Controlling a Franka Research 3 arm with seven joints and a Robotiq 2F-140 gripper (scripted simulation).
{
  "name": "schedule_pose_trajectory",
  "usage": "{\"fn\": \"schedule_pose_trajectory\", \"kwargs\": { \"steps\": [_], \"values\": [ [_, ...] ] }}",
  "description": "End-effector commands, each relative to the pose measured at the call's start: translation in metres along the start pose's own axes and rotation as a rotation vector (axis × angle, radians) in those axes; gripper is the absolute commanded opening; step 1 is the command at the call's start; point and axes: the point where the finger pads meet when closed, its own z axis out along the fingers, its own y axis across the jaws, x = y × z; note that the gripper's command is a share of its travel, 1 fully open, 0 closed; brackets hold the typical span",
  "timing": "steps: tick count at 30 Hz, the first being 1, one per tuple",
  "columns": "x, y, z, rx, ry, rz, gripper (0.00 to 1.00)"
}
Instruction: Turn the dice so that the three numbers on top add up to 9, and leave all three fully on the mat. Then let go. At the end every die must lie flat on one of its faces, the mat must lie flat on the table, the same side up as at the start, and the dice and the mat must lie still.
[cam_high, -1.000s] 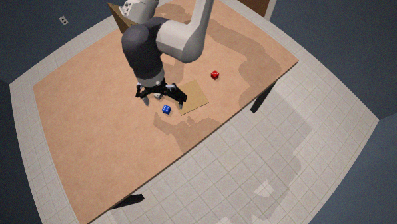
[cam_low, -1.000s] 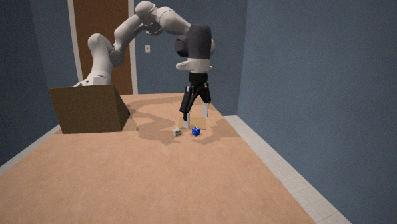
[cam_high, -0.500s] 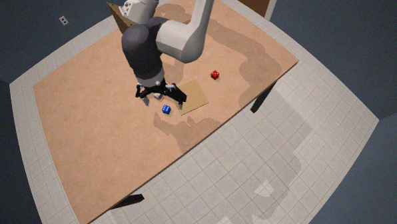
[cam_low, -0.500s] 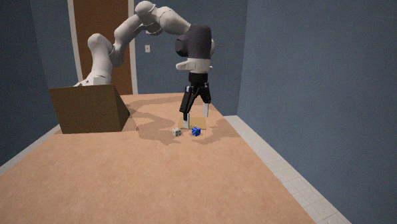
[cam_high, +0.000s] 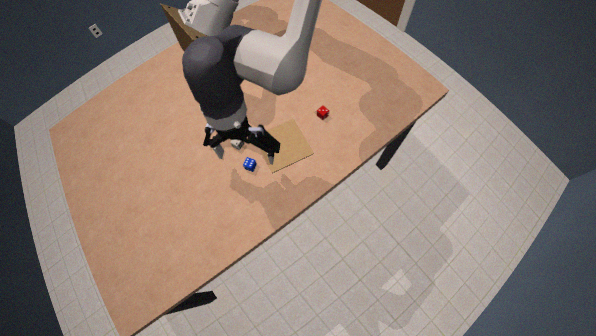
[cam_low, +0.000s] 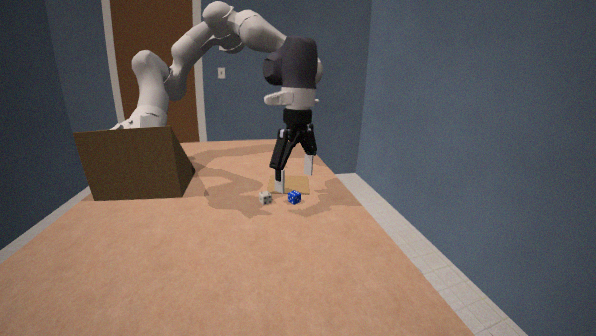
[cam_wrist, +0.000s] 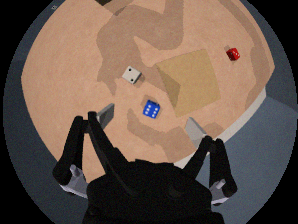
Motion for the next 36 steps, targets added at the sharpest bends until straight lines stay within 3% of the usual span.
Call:
{"fn": "schedule_pose_trajectory", "kwargs": {
  "steps": [1,6,19,36],
  "values": [
    [0.001,0.0,0.0,-0.003,-0.003,-0.004,1.0],
    [0.008,-0.006,0.0,-0.003,-0.003,-0.004,1.0],
    [0.064,-0.051,0.001,-0.003,-0.003,-0.004,1.0],
    [0.067,-0.053,0.001,-0.003,-0.003,-0.004,1.0]
  ]
}}
